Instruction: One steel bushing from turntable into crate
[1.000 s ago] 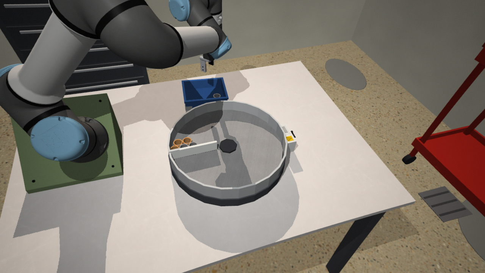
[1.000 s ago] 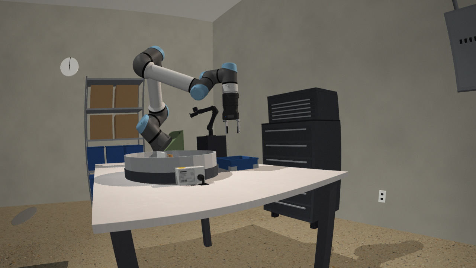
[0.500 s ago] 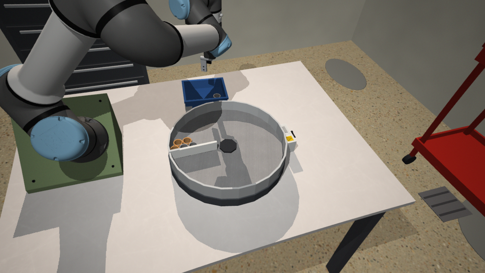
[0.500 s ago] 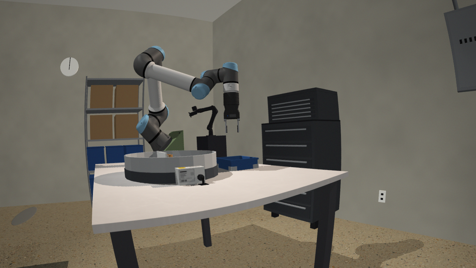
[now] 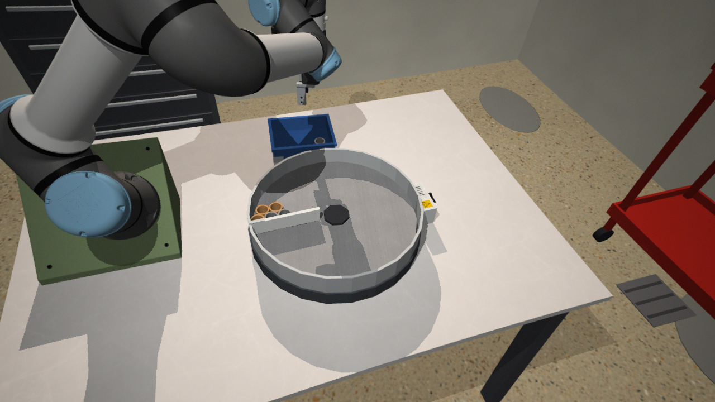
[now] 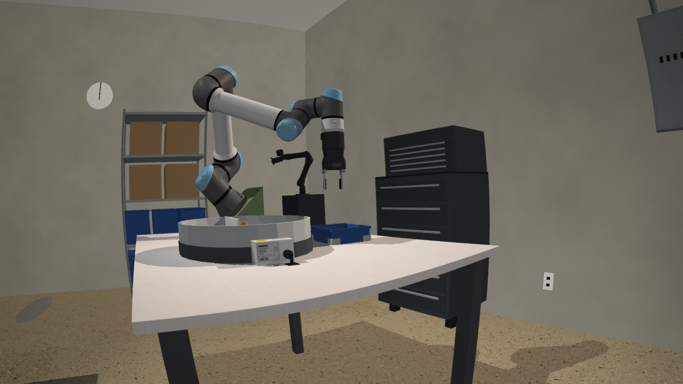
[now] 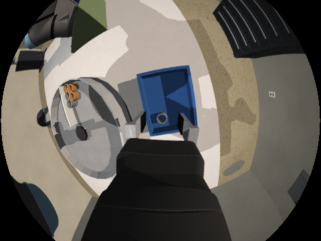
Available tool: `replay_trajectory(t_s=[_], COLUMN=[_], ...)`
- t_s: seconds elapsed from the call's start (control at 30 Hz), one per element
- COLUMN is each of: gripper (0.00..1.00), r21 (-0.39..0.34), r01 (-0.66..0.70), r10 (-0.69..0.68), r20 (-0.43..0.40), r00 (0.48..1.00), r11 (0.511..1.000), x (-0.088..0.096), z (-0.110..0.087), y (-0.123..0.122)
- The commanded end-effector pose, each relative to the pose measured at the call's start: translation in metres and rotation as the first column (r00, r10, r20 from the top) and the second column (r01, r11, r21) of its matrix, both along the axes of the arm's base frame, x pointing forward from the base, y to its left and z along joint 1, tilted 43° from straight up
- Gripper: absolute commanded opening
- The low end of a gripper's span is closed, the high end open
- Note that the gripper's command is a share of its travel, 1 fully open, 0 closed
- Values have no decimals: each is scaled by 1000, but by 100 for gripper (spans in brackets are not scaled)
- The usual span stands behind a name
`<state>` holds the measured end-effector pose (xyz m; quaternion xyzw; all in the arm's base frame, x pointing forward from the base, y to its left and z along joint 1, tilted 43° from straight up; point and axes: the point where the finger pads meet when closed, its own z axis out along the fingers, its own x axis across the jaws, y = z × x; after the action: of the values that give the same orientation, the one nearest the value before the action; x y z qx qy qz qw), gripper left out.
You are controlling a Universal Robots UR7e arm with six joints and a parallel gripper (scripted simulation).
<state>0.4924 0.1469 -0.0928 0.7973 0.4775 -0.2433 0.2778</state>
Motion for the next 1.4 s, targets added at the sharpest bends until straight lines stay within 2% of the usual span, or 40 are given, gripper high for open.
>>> replay_trajectory(t_s=[0.0,0.2,0.37,1.37], gripper=[100,100,100,100], r21=[10,10,57,80], r01=[-36,-36,-205,-249], r10=[36,36,212,261], r20=[-30,-30,-186,-220], r00=[999,999,959,940], r11=[999,999,977,965], x=[0,0,-4,-5], z=[1,1,3,4], y=[1,1,4,4])
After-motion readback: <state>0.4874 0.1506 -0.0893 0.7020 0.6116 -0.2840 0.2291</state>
